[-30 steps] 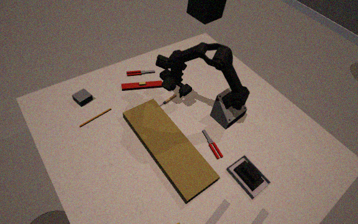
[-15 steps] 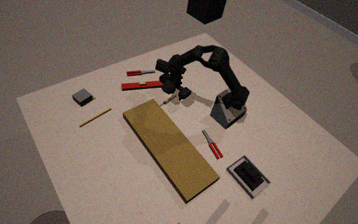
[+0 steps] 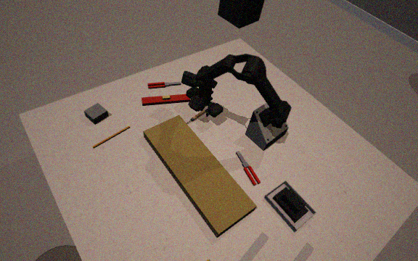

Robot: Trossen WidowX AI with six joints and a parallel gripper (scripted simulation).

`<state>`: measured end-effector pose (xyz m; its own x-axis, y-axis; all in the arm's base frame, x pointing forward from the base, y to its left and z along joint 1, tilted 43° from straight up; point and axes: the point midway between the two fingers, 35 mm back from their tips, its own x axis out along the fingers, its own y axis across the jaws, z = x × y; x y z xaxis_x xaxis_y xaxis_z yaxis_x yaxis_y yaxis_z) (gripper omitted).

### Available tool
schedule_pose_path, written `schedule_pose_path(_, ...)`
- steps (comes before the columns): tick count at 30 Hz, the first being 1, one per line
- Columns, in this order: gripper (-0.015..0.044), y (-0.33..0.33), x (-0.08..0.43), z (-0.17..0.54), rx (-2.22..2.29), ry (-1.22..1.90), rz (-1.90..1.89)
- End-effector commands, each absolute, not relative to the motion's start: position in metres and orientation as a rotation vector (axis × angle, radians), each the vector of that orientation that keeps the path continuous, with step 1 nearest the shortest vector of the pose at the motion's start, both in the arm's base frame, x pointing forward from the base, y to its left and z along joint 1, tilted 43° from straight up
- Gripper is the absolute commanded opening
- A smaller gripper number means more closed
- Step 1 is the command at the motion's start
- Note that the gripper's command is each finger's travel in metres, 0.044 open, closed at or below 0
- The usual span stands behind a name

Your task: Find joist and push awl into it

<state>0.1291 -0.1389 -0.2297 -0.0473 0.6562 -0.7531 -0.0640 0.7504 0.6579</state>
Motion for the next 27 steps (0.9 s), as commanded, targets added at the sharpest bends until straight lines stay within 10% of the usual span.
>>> schedule_pose_path(1,0.0151,-0.139,0.130,-0.230,0.506,1.514,0.621)
schedule_pose_path(12,0.0000,-0.142,0.130,-0.227,0.505,1.514,0.621)
schedule_pose_path(27,0.0000,-0.221,0.125,-0.138,0.505,1.517,0.618)
